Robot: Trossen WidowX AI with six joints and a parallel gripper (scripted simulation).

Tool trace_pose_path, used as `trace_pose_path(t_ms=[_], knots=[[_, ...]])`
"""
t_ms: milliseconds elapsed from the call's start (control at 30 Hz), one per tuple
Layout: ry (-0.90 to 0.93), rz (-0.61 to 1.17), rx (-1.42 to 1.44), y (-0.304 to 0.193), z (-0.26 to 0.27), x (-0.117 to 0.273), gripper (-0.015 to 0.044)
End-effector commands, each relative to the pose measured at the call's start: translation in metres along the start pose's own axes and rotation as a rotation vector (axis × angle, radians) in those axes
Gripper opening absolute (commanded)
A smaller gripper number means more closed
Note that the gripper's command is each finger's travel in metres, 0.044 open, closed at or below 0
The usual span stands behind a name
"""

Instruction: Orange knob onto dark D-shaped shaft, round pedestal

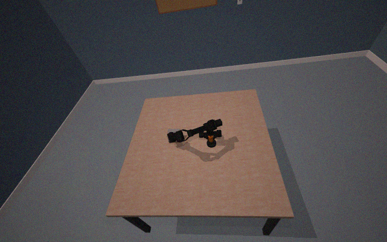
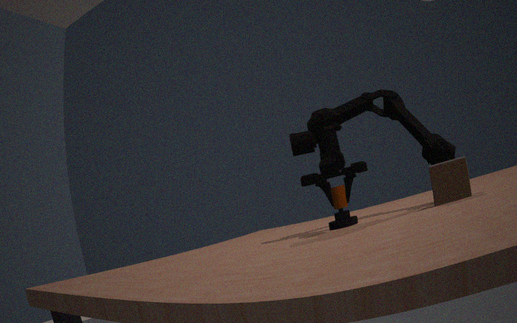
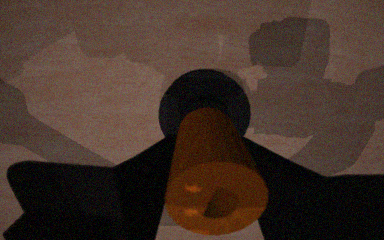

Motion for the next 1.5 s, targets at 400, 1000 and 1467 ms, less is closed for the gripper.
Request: trace_pose_path(t_ms=[400, 1000, 1467], knots=[[-0.007, 0.001, 0.001, 0.0003, -0.0022, -0.0118, 0.0], [0.002, 0.0, 0.005, -0.0001, -0.0003, -0.0103, 0.0289], [0.002, 0.0, 0.005, -0.0001, -0.0003, -0.0103, 0.044]])
Point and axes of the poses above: the point midway between the two fingers, 35 mm back from their tips, its own x axis back along the fingers, its own z axis across the jaws, y = z × x, the point moved 6 cm from there along x, back along the fingers, and after that the axes turned 7 degrees about -x, right-handed, at the moved point
